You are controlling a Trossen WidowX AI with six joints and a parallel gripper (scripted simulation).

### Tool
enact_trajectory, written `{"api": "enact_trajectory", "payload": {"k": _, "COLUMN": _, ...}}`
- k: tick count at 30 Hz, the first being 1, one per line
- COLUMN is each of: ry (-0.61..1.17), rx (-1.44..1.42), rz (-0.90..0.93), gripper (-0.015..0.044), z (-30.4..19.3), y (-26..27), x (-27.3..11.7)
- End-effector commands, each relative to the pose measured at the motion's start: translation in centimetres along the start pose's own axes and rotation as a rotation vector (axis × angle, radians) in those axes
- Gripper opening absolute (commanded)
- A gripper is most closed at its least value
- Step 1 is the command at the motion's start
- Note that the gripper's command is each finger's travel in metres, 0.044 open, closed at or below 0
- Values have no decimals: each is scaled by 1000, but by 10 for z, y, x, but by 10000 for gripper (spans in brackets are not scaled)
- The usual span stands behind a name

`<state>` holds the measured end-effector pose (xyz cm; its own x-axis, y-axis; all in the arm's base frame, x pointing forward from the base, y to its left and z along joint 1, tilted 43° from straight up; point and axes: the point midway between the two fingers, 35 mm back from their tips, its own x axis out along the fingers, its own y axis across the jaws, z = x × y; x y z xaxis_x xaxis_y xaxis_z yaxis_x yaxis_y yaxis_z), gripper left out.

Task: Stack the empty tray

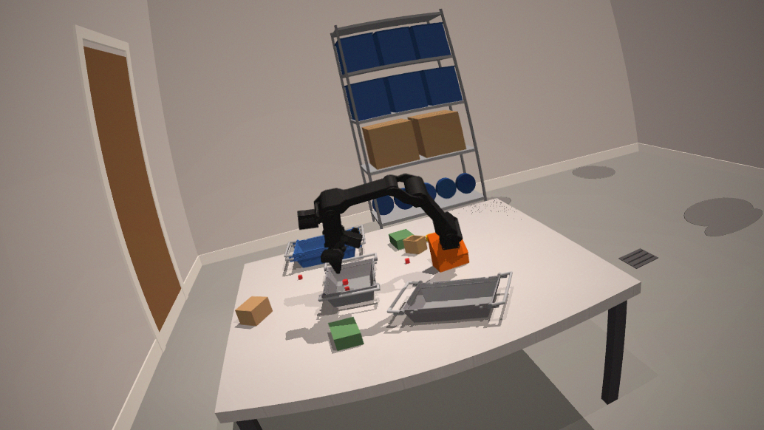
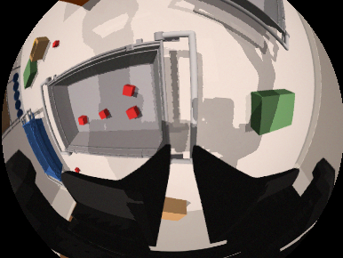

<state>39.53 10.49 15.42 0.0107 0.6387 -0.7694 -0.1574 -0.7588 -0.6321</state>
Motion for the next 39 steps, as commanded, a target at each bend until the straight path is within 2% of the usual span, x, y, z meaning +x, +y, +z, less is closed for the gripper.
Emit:
{"api": "enact_trajectory", "payload": {"k": 1, "ry": -121, "rx": -108, "rz": -45, "gripper": 88, "z": 15, "y": -19, "x": 37}}
{"api": "enact_trajectory", "payload": {"k": 10, "ry": -121, "rx": -108, "rz": -45, "gripper": 88, "z": 15, "y": -19, "x": 43}}
{"api": "enact_trajectory", "payload": {"k": 24, "ry": -121, "rx": -108, "rz": -48, "gripper": 88, "z": 22, "y": -21, "x": 95}}
{"api": "enact_trajectory", "payload": {"k": 30, "ry": -121, "rx": -108, "rz": -48, "gripper": 88, "z": 22, "y": -21, "x": 95}}
{"api": "enact_trajectory", "payload": {"k": 39, "ry": -121, "rx": -108, "rz": -46, "gripper": 88, "z": 17, "y": -2, "x": 69}}
